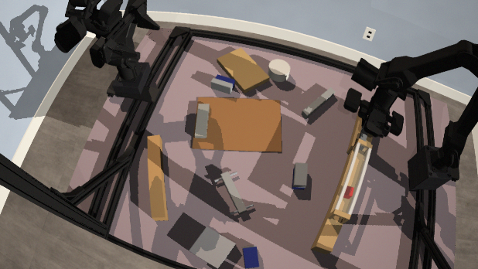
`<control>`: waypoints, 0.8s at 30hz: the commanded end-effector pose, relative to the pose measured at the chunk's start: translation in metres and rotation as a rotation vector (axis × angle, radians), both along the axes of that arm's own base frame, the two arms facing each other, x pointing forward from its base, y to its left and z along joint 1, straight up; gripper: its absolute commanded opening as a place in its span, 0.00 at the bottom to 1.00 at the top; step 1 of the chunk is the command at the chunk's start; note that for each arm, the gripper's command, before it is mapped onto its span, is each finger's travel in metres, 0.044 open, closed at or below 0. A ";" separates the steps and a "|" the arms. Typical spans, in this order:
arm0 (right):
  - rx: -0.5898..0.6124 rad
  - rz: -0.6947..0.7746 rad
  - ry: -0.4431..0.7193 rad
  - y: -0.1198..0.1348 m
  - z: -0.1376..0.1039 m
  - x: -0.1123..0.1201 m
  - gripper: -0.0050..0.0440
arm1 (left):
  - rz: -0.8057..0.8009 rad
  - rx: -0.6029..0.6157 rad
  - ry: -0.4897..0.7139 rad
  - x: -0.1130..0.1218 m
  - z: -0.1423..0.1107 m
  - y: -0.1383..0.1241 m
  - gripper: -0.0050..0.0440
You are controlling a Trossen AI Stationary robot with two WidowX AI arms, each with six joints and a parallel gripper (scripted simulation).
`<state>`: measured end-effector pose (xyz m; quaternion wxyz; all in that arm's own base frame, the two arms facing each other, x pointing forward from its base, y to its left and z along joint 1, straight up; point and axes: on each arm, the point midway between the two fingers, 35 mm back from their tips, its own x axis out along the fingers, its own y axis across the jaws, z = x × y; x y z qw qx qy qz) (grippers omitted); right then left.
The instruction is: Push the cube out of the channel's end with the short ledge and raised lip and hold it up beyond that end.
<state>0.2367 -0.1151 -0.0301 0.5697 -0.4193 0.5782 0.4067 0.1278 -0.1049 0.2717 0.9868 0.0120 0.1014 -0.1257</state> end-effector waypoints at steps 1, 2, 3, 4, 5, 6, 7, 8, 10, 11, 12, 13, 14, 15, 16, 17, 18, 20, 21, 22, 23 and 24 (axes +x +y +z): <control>0.021 0.009 0.001 0.003 -0.002 -0.002 0.18 | -0.001 -0.003 0.000 0.000 0.000 0.000 0.92; 0.021 0.009 0.001 0.002 -0.002 -0.003 0.18 | -0.001 -0.003 0.000 0.000 0.000 0.000 0.92; 0.021 0.009 0.001 0.002 -0.002 -0.002 0.18 | -0.001 -0.003 0.000 0.000 0.000 0.000 0.92; 0.021 0.009 0.001 0.002 -0.002 -0.002 0.18 | -0.001 -0.003 0.000 0.000 0.000 0.000 0.92; 0.021 0.009 0.001 0.002 -0.002 -0.002 0.18 | -0.001 -0.003 0.000 0.000 0.000 0.000 0.92; 0.021 0.009 0.001 0.003 -0.002 -0.002 0.18 | -0.001 -0.003 0.000 0.000 0.000 0.000 0.92; 0.021 0.009 0.001 0.003 -0.002 -0.002 0.18 | -0.001 -0.003 0.000 0.000 0.000 0.000 0.92; 0.021 0.009 0.001 0.004 -0.002 -0.002 0.18 | -0.001 -0.003 0.000 0.000 0.000 0.000 0.92; 0.021 0.009 0.001 0.007 -0.002 -0.001 0.18 | -0.001 -0.003 0.000 0.000 0.000 0.000 0.92; 0.021 0.009 0.001 0.008 -0.002 -0.001 0.18 | -0.001 -0.003 0.000 0.000 0.000 0.000 0.92; 0.021 0.009 0.001 0.009 -0.002 0.000 0.18 | -0.001 -0.003 0.000 0.000 0.000 0.000 0.92; 0.021 0.009 0.001 0.009 -0.002 0.000 0.18 | -0.001 -0.003 0.000 0.000 0.000 0.000 0.92; 0.021 0.009 0.001 0.009 -0.002 0.000 0.18 | -0.001 -0.003 0.000 0.000 0.000 0.000 0.92; 0.021 0.009 0.001 0.008 -0.002 -0.001 0.18 | -0.001 -0.003 0.000 0.000 0.000 0.000 0.92; 0.021 0.009 0.001 0.007 -0.002 -0.001 0.18 | -0.001 -0.003 0.000 0.000 0.000 0.000 0.92; 0.021 0.009 0.001 0.006 -0.002 -0.001 0.18 | -0.001 -0.003 0.000 0.000 0.000 0.000 0.92; 0.021 0.009 0.001 0.005 -0.002 -0.002 0.18 | -0.001 -0.003 0.000 0.000 0.000 0.000 0.92; 0.021 0.009 0.001 0.002 -0.002 -0.003 0.18 | -0.001 -0.003 0.000 0.000 0.000 0.000 0.92; 0.021 0.009 0.001 0.002 -0.002 -0.003 0.18 | -0.001 -0.003 0.000 0.000 0.000 0.000 0.92; 0.021 0.009 0.001 0.002 -0.002 -0.003 0.18 | -0.001 -0.003 0.000 0.000 0.000 0.000 0.92; 0.021 0.009 0.001 0.002 -0.002 -0.003 0.18 | -0.001 -0.003 0.000 0.000 0.000 0.000 0.92; 0.021 0.009 0.001 0.003 -0.002 -0.002 0.18 | -0.001 -0.003 0.000 0.000 0.000 0.000 0.92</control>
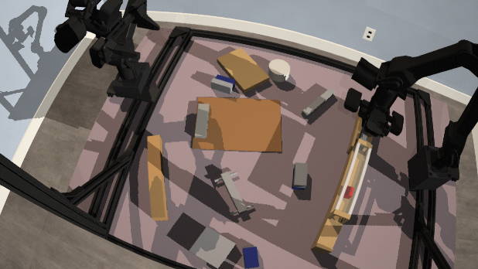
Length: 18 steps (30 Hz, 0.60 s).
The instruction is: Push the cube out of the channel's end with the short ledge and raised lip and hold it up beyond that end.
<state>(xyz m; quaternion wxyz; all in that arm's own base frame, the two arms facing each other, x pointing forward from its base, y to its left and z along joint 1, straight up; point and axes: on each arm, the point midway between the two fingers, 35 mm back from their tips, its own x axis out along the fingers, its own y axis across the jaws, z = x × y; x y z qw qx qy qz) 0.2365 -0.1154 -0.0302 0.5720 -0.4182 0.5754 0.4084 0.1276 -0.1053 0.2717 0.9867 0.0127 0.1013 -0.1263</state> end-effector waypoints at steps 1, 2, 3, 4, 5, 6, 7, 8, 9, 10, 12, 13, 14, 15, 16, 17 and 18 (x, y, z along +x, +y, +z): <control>0.014 0.008 0.004 0.004 -0.002 -0.002 0.18 | 0.001 -0.004 0.000 0.000 0.000 0.000 0.92; 0.014 0.008 0.004 0.004 -0.002 -0.002 0.18 | 0.001 -0.004 0.000 0.000 0.000 0.000 0.92; 0.014 0.008 0.004 0.005 -0.002 -0.001 0.18 | 0.001 -0.004 0.000 0.000 0.000 0.000 0.92; 0.014 0.008 0.004 0.007 -0.002 -0.001 0.18 | 0.001 -0.004 0.000 0.000 0.000 0.000 0.92; 0.014 0.008 0.004 0.008 -0.002 0.000 0.18 | 0.001 -0.004 0.000 0.000 0.000 0.000 0.92; 0.014 0.008 0.004 0.010 -0.002 0.000 0.18 | 0.001 -0.004 0.000 0.000 0.000 0.000 0.92; 0.014 0.008 0.004 0.011 -0.002 0.000 0.18 | 0.001 -0.004 0.000 0.000 0.000 0.000 0.92; 0.014 0.008 0.004 0.012 -0.002 0.001 0.18 | 0.001 -0.004 0.000 0.000 0.000 0.000 0.92; 0.014 0.008 0.004 0.013 -0.002 0.001 0.18 | 0.001 -0.004 0.000 0.000 0.000 0.000 0.92; 0.014 0.008 0.004 0.014 -0.002 0.001 0.18 | 0.001 -0.004 0.000 0.000 0.000 0.000 0.92; 0.014 0.008 0.004 0.014 -0.002 0.001 0.18 | 0.001 -0.004 0.000 0.000 0.000 0.000 0.92; 0.014 0.008 0.004 0.014 -0.002 0.001 0.18 | 0.001 -0.004 0.000 0.000 0.000 0.000 0.92; 0.014 0.008 0.004 0.014 -0.002 0.001 0.18 | 0.001 -0.004 0.000 0.000 0.000 0.000 0.92; 0.014 0.008 0.004 0.014 -0.002 0.001 0.18 | 0.001 -0.004 0.000 0.000 0.000 0.000 0.92; 0.014 0.008 0.004 0.015 -0.002 0.002 0.18 | 0.001 -0.004 0.000 0.000 0.000 0.000 0.92; 0.014 0.008 0.004 0.016 -0.002 0.002 0.18 | 0.001 -0.004 0.000 0.000 0.000 0.000 0.92; 0.014 0.008 0.004 0.017 -0.002 0.002 0.18 | 0.001 -0.004 0.000 0.000 0.000 0.000 0.92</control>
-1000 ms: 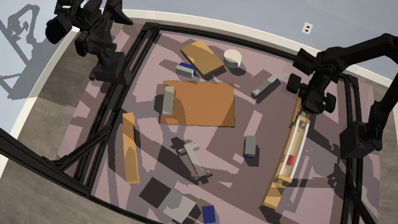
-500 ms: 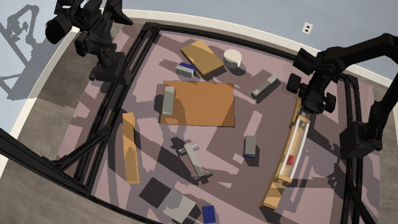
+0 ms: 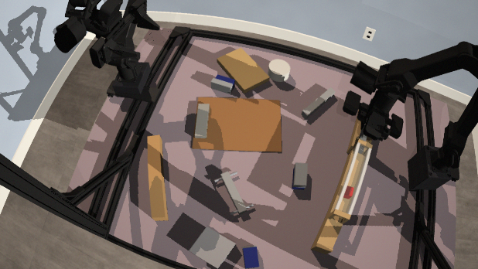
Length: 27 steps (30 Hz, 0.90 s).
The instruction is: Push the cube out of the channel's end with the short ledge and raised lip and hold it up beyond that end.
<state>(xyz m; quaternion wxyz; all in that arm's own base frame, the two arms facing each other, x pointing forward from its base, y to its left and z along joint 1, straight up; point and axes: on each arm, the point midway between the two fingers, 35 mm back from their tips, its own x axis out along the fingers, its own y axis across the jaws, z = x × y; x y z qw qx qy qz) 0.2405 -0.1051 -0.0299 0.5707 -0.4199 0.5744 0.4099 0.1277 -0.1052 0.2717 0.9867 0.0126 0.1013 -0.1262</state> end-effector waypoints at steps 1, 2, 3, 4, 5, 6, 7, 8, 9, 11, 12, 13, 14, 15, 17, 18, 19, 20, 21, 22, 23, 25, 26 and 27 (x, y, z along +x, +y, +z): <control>0.015 0.002 0.004 0.007 -0.002 -0.001 0.18 | 0.000 -0.004 0.000 0.000 0.000 0.000 0.92; 0.015 0.002 0.004 0.009 -0.002 -0.001 0.18 | 0.000 -0.004 0.000 0.000 0.000 0.000 0.92; 0.015 0.002 0.004 0.010 -0.002 -0.001 0.18 | 0.000 -0.004 0.000 0.000 0.000 0.000 0.92; 0.015 0.002 0.004 0.011 -0.002 0.000 0.18 | 0.000 -0.004 0.000 0.000 0.000 0.000 0.92; 0.015 0.002 0.004 0.013 -0.002 0.000 0.18 | 0.000 -0.004 0.000 0.000 0.000 0.000 0.92; 0.015 0.002 0.004 0.014 -0.002 0.001 0.18 | 0.000 -0.004 0.000 0.000 0.000 0.000 0.92; 0.015 0.002 0.004 0.016 -0.002 0.001 0.18 | 0.000 -0.004 0.000 0.000 0.000 0.000 0.92; 0.015 0.002 0.004 0.017 -0.002 0.002 0.18 | 0.000 -0.004 0.000 0.000 0.000 0.000 0.92; 0.015 0.002 0.004 0.019 -0.002 0.002 0.18 | 0.000 -0.004 0.000 0.000 0.000 0.000 0.92; 0.015 0.002 0.004 0.022 -0.002 0.003 0.18 | 0.000 -0.004 0.000 0.000 0.000 0.000 0.92; 0.015 0.002 0.004 0.023 -0.002 0.004 0.18 | 0.000 -0.004 0.000 0.000 0.000 0.000 0.92; 0.015 0.002 0.004 0.023 -0.002 0.004 0.18 | 0.000 -0.004 0.000 0.000 0.000 0.000 0.92; 0.015 0.002 0.004 0.023 -0.002 0.004 0.18 | 0.000 -0.004 0.000 0.000 0.000 0.000 0.92; 0.015 0.002 0.004 0.025 -0.002 0.004 0.18 | 0.000 -0.004 0.000 0.000 0.000 0.000 0.92; 0.001 0.000 -0.001 0.018 0.000 0.007 0.23 | 0.000 -0.004 0.000 0.000 0.000 0.000 0.92; 0.001 0.000 -0.001 0.018 0.000 0.007 0.28 | 0.000 -0.004 0.000 0.000 0.000 0.000 0.92; 0.001 0.000 -0.001 0.018 0.000 0.007 0.33 | 0.000 -0.004 0.000 0.000 0.000 0.000 0.92; 0.001 0.000 -0.001 0.018 0.000 0.007 0.38 | 0.000 -0.004 0.000 0.000 0.000 0.000 0.92; 0.001 0.000 -0.001 0.018 0.000 0.007 0.43 | 0.000 -0.004 0.000 0.000 0.000 0.000 0.92; 0.001 0.000 -0.001 0.018 0.000 0.007 0.48 | 0.000 -0.004 0.000 0.000 0.000 0.000 0.92; 0.001 0.000 -0.001 0.018 0.000 0.007 0.51 | 0.000 -0.004 0.000 0.000 0.000 0.000 0.92; 0.001 0.000 -0.001 0.018 0.000 0.007 0.51 | 0.000 -0.004 0.000 0.000 0.000 0.000 0.92; 0.001 0.000 -0.001 0.018 0.000 0.007 0.51 | 0.000 -0.004 0.000 0.000 0.000 0.000 0.92; 0.001 0.000 -0.001 0.018 0.000 0.007 0.51 | 0.000 -0.004 0.000 0.000 0.000 0.000 0.92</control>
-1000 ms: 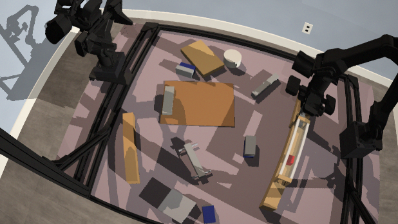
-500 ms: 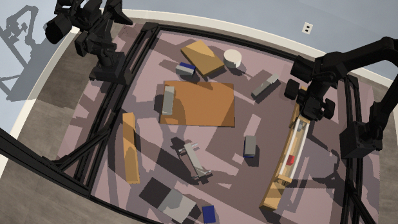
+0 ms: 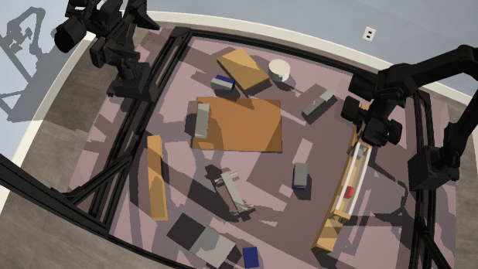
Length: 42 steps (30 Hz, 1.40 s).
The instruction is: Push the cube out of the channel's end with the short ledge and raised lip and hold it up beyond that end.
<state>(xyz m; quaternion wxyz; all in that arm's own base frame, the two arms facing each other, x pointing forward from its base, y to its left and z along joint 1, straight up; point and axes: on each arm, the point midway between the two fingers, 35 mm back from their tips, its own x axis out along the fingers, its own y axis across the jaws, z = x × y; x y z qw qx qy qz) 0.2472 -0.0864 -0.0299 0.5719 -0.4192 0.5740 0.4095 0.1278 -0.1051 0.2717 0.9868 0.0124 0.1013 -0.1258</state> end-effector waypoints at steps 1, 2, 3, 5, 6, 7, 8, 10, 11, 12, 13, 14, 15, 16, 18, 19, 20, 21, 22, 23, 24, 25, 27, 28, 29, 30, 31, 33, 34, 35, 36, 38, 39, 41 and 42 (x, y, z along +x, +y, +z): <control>-0.001 0.002 0.000 0.000 0.000 0.000 0.51 | 0.000 -0.004 0.000 0.000 0.000 0.000 0.92; -0.001 0.002 0.000 0.000 0.000 0.000 0.51 | 0.000 -0.004 0.000 0.000 0.000 0.000 0.92; -0.001 0.002 0.000 0.000 0.000 0.000 0.51 | 0.000 -0.004 0.000 0.000 0.000 0.000 0.92; -0.001 0.002 0.000 0.000 0.000 0.000 0.51 | 0.000 -0.004 0.000 0.000 0.000 0.000 0.92; -0.001 0.002 0.000 0.000 0.000 0.000 0.51 | 0.000 -0.004 0.000 0.000 0.000 0.000 0.92; -0.001 0.002 0.000 0.000 0.000 0.000 0.51 | 0.000 -0.004 0.000 0.000 0.000 0.000 0.92; -0.001 0.002 0.000 0.000 0.000 0.000 0.51 | 0.000 -0.004 0.000 0.000 0.000 0.000 0.92; -0.001 0.002 0.000 0.000 0.000 0.000 0.51 | 0.000 -0.004 0.000 0.000 0.000 0.000 0.92; -0.001 0.002 0.000 0.000 0.000 0.000 0.51 | 0.000 -0.004 0.000 0.000 0.000 0.000 0.92; -0.001 0.002 0.000 0.000 0.000 0.000 0.51 | 0.000 -0.004 0.000 0.000 0.000 0.000 0.92; -0.001 0.002 0.000 0.000 0.000 0.000 0.51 | 0.000 -0.004 0.000 0.000 0.000 0.000 0.92; -0.001 0.002 0.000 0.000 0.000 0.000 0.51 | 0.000 -0.004 0.000 0.000 0.000 0.000 0.92; -0.001 0.002 0.000 0.000 0.000 0.000 0.51 | 0.000 -0.004 0.000 0.000 0.000 0.000 0.92; -0.001 0.002 0.000 0.000 0.000 0.000 0.51 | 0.000 -0.004 0.000 0.000 0.000 0.000 0.92; 0.001 0.003 0.001 -0.001 0.008 0.001 0.51 | 0.000 -0.004 0.000 0.000 0.000 0.000 0.92; 0.002 0.003 0.001 -0.001 0.016 0.002 0.51 | 0.000 -0.004 0.000 0.000 0.000 0.000 0.92; 0.002 0.003 0.001 -0.001 0.016 0.002 0.51 | 0.000 -0.004 0.000 0.000 0.000 0.000 0.92; 0.002 0.003 0.001 -0.001 0.016 0.002 0.51 | 0.000 -0.004 0.000 0.000 0.000 0.000 0.92; 0.004 0.004 0.002 -0.002 0.028 0.002 0.51 | 0.000 -0.004 0.000 0.000 0.000 0.000 0.92; 0.006 0.005 0.003 -0.002 0.040 0.002 0.51 | 0.000 -0.004 0.000 0.000 0.000 0.000 0.92; 0.009 0.006 0.004 -0.002 0.053 0.001 0.51 | 0.000 -0.004 0.000 0.000 0.000 0.000 0.92; 0.011 0.007 0.005 -0.001 0.067 0.000 0.51 | 0.000 -0.004 0.000 0.000 0.000 0.000 0.92; 0.013 0.008 0.005 -0.001 0.079 -0.002 0.51 | 0.000 -0.004 0.000 0.000 0.000 0.000 0.92; 0.013 0.008 0.005 -0.001 0.079 -0.002 0.51 | 0.000 -0.004 0.000 0.000 0.000 0.000 0.92; 0.013 0.008 0.005 -0.001 0.079 -0.002 0.51 | 0.000 -0.004 0.000 0.000 0.000 0.000 0.92; 0.013 0.008 0.005 -0.001 0.079 -0.002 0.51 | 0.000 -0.004 0.000 0.000 0.000 0.000 0.92; 0.013 0.008 0.005 -0.001 0.079 -0.002 0.51 | 0.000 -0.004 0.000 0.000 0.000 0.000 0.92; 0.013 0.008 0.005 -0.001 0.079 -0.002 0.51 | 0.000 -0.004 0.000 0.000 0.000 0.000 0.92; 0.013 0.008 0.005 -0.001 0.079 -0.002 0.51 | 0.000 -0.004 0.000 0.000 0.000 0.000 0.92; 0.013 0.008 0.005 -0.001 0.079 -0.002 0.51 | 0.000 -0.004 0.000 0.000 0.000 0.000 0.92; 0.013 0.008 0.005 -0.001 0.079 -0.002 0.51 | 0.000 -0.004 0.000 0.000 0.000 0.000 0.92; 0.013 0.008 0.005 -0.001 0.079 -0.002 0.51 | 0.000 -0.004 0.000 0.000 0.000 0.000 0.92; 0.013 0.008 0.005 -0.001 0.079 -0.002 0.51 | 0.000 -0.004 0.000 0.000 0.000 0.000 0.92; 0.011 0.005 0.009 -0.002 0.076 -0.003 0.46 | 0.000 -0.004 0.000 0.000 0.000 0.000 0.92; 0.011 0.005 0.009 -0.005 0.074 -0.003 0.41 | 0.000 -0.004 0.000 0.000 0.000 0.000 0.92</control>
